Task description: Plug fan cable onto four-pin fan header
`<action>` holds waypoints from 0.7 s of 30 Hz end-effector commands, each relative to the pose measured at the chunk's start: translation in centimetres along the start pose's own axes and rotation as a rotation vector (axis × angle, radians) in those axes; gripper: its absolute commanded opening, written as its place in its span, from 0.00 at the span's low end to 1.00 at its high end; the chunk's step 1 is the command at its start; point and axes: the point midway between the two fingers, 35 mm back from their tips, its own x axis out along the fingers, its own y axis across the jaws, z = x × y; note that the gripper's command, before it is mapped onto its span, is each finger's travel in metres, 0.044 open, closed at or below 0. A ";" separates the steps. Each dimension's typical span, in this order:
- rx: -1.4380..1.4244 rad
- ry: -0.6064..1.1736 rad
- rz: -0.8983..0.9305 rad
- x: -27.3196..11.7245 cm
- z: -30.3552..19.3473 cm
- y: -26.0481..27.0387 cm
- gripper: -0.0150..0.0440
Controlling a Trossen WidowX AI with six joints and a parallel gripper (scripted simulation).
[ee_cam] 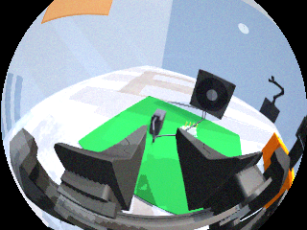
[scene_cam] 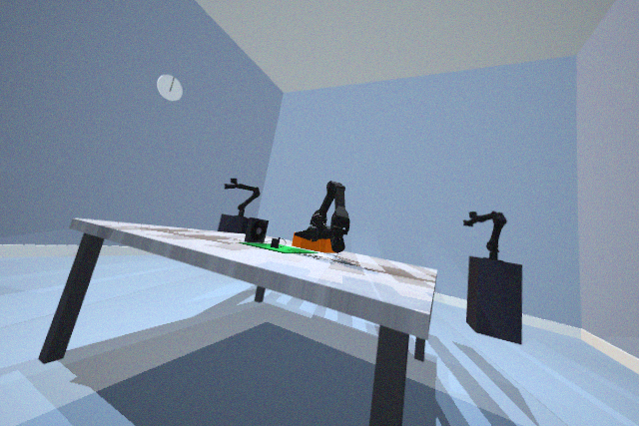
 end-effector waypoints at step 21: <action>-0.070 0.294 -0.229 0.3 1.9 -2.1 1.00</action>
